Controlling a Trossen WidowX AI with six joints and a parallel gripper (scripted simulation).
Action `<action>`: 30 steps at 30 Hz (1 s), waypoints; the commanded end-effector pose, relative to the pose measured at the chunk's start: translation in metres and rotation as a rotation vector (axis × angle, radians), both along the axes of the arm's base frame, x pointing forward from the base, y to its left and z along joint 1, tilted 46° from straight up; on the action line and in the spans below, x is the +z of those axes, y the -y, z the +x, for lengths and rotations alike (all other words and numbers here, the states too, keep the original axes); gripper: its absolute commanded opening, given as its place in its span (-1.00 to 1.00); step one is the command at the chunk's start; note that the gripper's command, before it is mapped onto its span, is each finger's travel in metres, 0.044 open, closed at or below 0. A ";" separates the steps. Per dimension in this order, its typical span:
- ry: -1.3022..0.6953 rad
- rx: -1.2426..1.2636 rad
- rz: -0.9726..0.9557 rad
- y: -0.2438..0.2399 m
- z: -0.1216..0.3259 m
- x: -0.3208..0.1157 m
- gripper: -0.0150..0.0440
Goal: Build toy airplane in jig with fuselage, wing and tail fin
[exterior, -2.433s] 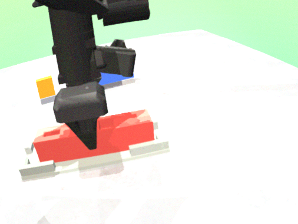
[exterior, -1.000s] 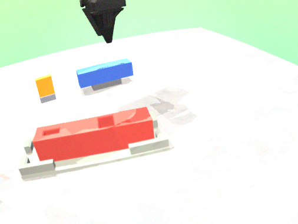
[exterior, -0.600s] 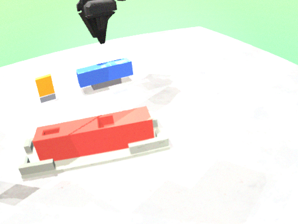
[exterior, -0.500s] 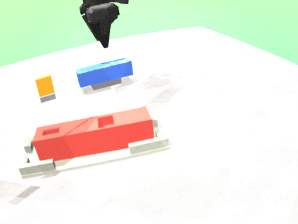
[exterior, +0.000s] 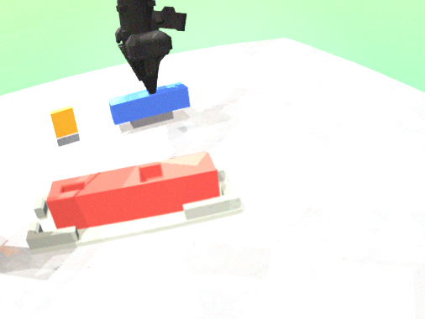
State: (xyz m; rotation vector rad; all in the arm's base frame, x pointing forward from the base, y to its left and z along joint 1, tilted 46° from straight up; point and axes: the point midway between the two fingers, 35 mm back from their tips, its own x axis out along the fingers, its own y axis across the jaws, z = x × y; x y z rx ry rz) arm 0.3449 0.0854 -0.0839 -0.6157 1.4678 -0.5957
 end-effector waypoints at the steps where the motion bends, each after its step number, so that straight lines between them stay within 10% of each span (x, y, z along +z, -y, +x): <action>1: -0.004 0.005 -0.007 0.005 -0.001 -0.004 1.00; 21: -0.004 0.005 -0.009 0.027 -0.001 -0.025 1.00; 30: -0.004 0.005 -0.009 0.027 -0.001 -0.025 0.20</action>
